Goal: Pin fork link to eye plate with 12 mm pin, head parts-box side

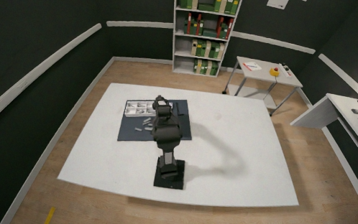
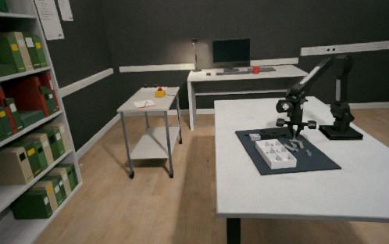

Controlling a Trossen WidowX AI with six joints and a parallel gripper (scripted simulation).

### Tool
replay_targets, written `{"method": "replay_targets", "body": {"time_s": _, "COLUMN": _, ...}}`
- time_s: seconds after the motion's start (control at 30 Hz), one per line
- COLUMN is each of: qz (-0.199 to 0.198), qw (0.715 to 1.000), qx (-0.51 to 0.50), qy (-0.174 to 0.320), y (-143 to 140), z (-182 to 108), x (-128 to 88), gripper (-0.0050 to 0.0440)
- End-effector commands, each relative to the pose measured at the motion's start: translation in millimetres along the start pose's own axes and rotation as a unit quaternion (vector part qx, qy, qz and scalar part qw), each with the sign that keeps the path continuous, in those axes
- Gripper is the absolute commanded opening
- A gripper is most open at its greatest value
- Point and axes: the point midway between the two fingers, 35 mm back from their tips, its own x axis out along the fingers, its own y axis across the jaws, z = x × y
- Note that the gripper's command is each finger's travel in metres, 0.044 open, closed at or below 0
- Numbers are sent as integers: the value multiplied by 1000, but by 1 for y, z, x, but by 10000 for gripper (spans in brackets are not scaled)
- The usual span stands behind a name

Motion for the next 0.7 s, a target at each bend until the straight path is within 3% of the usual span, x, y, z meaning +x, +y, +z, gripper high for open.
{"method": "replay_targets", "body": {"time_s": 0.0, "qz": 1, "qw": 1000, "qx": 0, "qy": 1, "y": 1, "z": 0, "x": 1, "gripper": -50}}
{"method": "replay_targets", "body": {"time_s": 0.4, "qz": 1, "qw": 1000, "qx": 0, "qy": 1, "y": 1, "z": 0, "x": 1, "gripper": -50}}
{"method": "replay_targets", "body": {"time_s": 0.43, "qz": 1, "qw": 1000, "qx": 0, "qy": 1, "y": 1, "z": 0, "x": 1, "gripper": 100}}
{"method": "replay_targets", "body": {"time_s": 0.67, "qz": 0, "qw": 1000, "qx": 0, "qy": 0, "y": 1, "z": 0, "x": 1, "gripper": 100}}
